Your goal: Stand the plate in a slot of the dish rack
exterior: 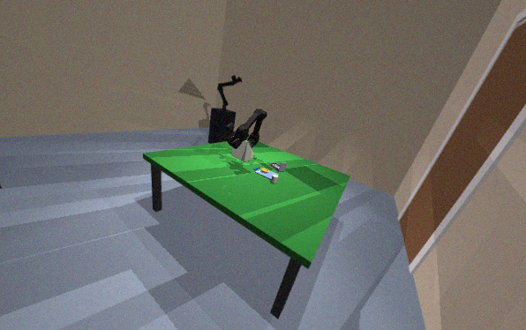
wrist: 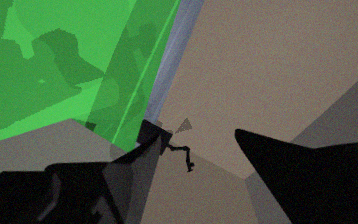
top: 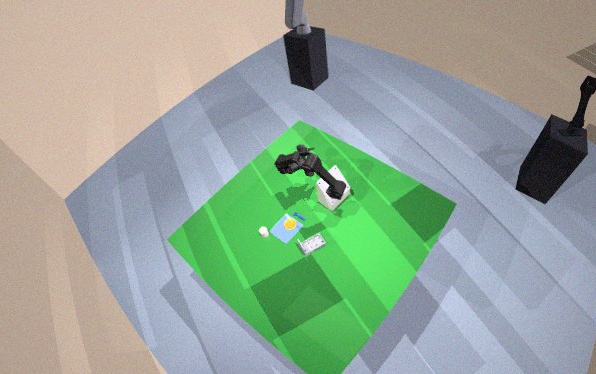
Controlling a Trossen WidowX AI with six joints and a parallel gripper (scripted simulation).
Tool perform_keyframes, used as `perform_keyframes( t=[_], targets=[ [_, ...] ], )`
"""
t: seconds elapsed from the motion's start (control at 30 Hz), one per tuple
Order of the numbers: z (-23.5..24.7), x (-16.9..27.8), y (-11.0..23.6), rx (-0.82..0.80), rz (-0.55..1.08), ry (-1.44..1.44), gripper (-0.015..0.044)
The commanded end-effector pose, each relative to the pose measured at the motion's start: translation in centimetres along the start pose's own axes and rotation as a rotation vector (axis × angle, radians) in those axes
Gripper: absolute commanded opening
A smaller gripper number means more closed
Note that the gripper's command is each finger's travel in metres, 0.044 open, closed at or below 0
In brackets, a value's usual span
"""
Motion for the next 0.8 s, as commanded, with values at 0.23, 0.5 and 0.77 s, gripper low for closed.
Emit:
perform_keyframes(
  t=[0.23,0.5,0.77],
  targets=[
    [1.5,0.7,4.0,-0.202,-0.098,0.071,0.0400],
    [2.8,1.0,7.0,-0.329,-0.201,0.147,0.0400],
    [4.1,1.5,10.5,-0.442,-0.335,0.241,0.0400]
  ],
)
Point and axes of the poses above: the point midway between the two fingers, 35 mm back from their tips, its own y axis back along the fingers, its own z axis across the jaws, x = y × z, the point moved 1 cm from there along y, back along the fingers, and after that the axes turned 3 degrees about -y, right-handed, at the moved point
